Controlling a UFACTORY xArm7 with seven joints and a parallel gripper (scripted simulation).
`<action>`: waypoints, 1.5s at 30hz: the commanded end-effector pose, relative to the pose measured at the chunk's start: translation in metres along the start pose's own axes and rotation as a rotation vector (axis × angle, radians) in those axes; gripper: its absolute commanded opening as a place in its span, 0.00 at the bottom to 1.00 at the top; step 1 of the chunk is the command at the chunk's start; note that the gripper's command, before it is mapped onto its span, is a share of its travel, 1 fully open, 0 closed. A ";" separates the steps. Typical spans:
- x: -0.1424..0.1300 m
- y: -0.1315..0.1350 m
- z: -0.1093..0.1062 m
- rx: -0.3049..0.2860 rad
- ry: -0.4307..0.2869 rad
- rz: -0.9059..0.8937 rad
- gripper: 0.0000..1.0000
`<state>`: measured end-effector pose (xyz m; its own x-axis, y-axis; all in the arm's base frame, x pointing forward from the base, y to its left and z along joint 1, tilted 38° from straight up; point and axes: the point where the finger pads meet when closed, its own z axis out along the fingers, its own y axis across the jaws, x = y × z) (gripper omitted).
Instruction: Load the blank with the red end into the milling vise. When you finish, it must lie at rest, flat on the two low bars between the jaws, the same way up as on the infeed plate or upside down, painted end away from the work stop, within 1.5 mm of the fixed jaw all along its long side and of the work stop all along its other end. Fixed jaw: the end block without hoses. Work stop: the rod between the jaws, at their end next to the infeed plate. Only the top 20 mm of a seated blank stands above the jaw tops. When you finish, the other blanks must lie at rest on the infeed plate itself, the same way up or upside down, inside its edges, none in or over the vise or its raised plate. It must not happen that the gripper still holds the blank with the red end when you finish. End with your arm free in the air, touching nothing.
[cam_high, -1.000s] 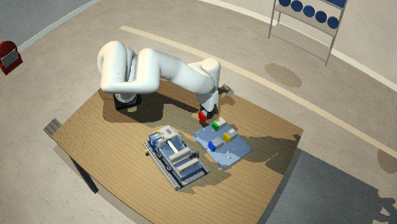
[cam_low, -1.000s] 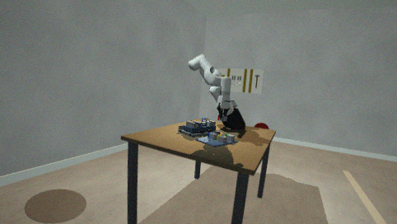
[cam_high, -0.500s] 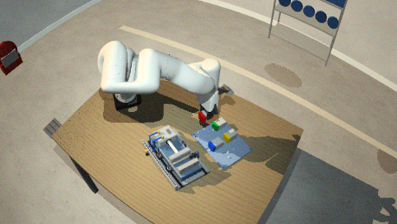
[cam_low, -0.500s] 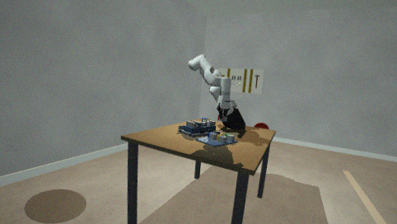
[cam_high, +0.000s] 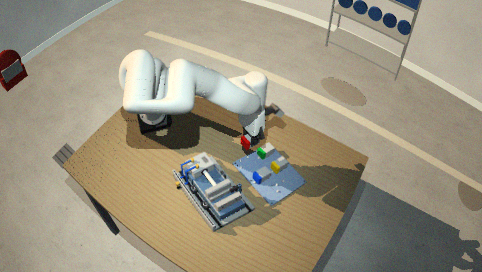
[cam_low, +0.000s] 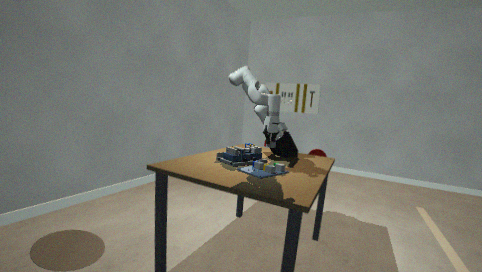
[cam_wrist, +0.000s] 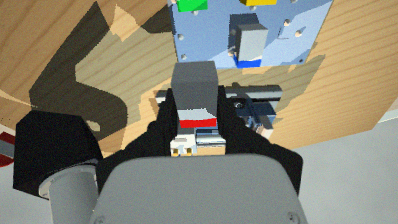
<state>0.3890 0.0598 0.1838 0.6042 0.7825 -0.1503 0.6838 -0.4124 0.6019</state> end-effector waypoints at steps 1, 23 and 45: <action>0.001 0.001 -0.001 -0.002 0.004 0.000 0.00; -0.059 0.034 0.001 -0.002 0.003 0.001 0.00; -0.125 0.071 0.003 -0.003 0.003 0.001 0.00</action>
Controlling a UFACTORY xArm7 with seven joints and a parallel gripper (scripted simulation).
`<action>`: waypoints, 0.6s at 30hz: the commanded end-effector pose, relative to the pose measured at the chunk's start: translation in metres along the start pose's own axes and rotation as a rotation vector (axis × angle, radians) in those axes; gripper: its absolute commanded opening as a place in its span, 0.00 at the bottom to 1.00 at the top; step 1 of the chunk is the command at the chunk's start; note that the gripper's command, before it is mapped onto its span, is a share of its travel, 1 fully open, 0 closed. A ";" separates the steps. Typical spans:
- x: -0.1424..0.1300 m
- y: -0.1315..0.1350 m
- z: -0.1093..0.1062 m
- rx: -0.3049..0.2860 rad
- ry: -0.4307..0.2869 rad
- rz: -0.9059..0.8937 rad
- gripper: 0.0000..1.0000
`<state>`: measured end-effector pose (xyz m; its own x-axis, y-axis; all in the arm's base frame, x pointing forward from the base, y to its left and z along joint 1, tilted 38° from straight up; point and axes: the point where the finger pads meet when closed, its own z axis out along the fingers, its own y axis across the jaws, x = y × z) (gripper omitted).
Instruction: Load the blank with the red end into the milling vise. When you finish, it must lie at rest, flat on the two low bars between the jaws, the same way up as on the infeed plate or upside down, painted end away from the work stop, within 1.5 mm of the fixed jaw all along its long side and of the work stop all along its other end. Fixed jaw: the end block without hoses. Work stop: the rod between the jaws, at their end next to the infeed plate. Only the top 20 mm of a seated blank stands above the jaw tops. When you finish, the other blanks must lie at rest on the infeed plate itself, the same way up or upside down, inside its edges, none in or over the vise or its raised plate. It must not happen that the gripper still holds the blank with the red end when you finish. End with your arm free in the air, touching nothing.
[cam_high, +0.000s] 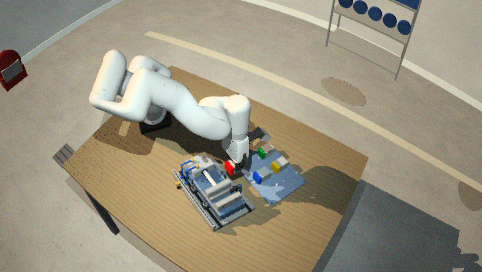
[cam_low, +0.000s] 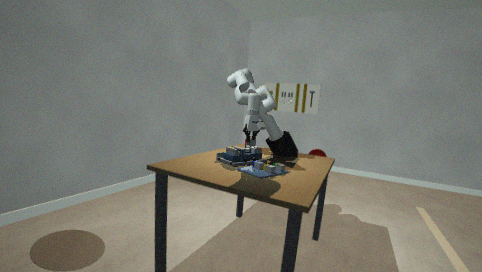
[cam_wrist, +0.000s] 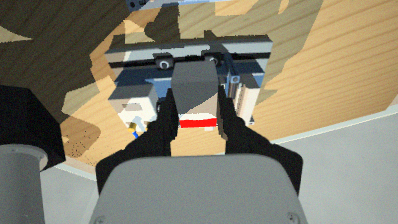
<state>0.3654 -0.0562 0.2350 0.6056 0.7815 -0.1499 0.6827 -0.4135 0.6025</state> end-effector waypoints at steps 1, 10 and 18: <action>-0.016 0.011 -0.001 -0.002 0.003 -0.001 0.00; -0.026 0.016 0.000 -0.002 0.003 -0.001 0.00; -0.068 0.039 0.001 -0.002 0.003 -0.001 0.00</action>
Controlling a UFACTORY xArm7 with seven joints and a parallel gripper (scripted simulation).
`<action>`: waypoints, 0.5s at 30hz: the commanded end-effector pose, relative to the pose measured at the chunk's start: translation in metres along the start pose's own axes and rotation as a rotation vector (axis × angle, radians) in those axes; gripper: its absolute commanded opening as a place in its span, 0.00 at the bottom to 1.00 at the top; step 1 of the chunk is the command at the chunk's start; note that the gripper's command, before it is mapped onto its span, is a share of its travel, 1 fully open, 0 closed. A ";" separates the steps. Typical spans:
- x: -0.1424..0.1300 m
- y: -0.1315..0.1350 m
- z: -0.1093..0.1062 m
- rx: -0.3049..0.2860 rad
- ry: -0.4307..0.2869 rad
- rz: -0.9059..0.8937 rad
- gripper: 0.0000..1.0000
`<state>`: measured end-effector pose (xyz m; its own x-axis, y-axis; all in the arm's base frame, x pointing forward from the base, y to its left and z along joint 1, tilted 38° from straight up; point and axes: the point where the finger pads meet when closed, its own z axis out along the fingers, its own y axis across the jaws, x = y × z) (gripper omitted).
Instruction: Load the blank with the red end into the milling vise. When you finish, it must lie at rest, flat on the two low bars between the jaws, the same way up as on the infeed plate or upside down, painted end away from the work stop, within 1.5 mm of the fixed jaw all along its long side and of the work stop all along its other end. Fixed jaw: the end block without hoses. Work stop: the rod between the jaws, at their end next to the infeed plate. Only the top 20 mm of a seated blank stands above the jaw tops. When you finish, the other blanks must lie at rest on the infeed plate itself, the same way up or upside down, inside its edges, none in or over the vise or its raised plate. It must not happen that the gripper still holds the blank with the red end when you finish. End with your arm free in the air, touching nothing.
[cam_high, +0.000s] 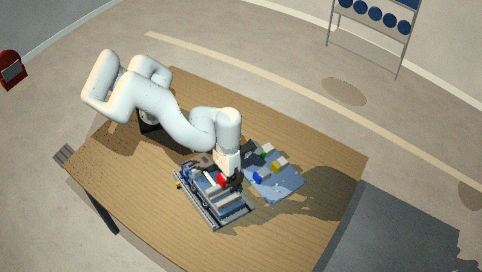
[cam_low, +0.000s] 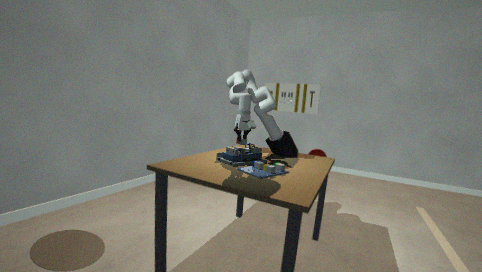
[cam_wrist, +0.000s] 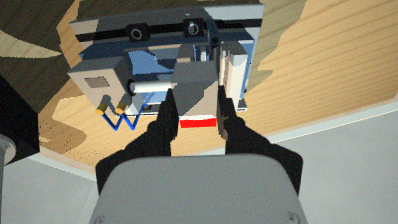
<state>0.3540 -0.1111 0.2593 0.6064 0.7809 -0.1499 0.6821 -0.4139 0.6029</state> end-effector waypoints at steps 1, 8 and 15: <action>-0.015 0.010 -0.001 -0.002 0.003 -0.002 0.00; -0.018 0.012 -0.001 -0.002 0.003 -0.002 0.00; -0.045 0.027 0.001 -0.002 0.003 -0.002 0.00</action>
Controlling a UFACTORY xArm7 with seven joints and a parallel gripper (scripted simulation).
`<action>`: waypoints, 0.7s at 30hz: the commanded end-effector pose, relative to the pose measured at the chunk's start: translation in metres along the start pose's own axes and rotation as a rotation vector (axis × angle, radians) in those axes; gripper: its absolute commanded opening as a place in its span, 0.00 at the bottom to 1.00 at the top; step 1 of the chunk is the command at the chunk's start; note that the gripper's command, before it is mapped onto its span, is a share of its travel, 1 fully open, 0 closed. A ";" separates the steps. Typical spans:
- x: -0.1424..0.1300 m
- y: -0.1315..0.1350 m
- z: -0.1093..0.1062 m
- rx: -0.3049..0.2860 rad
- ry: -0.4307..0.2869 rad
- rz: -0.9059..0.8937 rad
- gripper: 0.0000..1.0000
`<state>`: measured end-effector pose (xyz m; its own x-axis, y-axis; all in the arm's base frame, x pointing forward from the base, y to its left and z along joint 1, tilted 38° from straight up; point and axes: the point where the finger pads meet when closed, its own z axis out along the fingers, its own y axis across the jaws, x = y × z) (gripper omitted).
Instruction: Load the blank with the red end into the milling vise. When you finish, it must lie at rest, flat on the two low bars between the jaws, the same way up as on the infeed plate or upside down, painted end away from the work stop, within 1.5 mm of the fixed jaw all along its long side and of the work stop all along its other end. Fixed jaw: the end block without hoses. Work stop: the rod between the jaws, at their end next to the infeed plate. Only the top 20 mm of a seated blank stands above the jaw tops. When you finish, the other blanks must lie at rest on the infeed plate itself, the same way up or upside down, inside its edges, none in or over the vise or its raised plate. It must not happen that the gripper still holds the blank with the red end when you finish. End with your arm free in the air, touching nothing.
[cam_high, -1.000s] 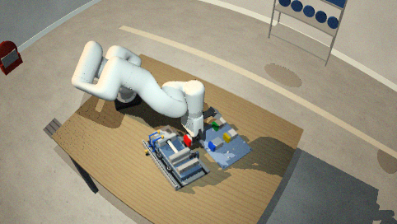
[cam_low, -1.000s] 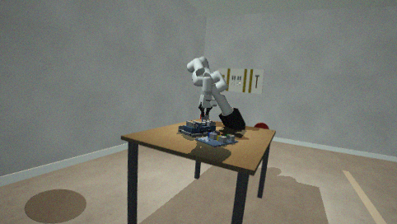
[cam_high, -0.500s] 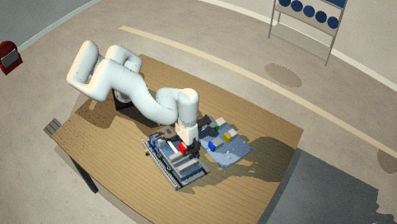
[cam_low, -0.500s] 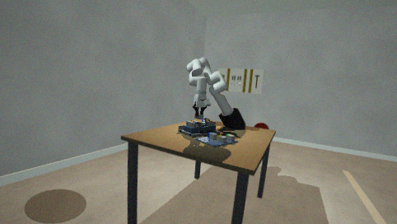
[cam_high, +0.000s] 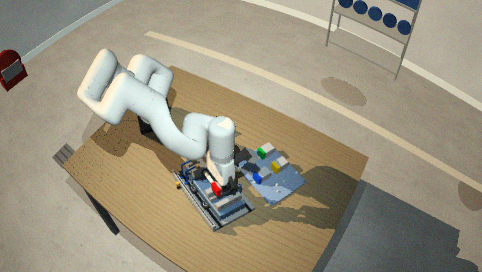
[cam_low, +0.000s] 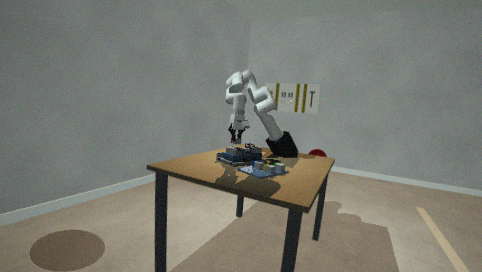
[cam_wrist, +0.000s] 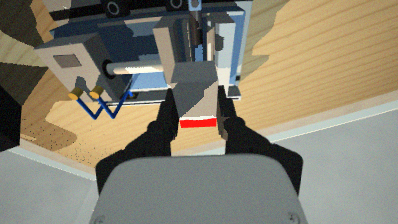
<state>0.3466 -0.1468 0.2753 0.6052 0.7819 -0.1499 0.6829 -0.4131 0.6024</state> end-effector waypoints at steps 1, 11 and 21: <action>-0.014 0.009 0.000 -0.003 0.002 -0.001 0.00; -0.016 0.010 0.000 -0.003 0.002 -0.001 0.00; -0.009 0.007 -0.001 -0.003 0.001 -0.001 0.00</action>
<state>0.3446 -0.1575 0.2801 0.6040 0.7827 -0.1503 0.6840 -0.4122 0.6018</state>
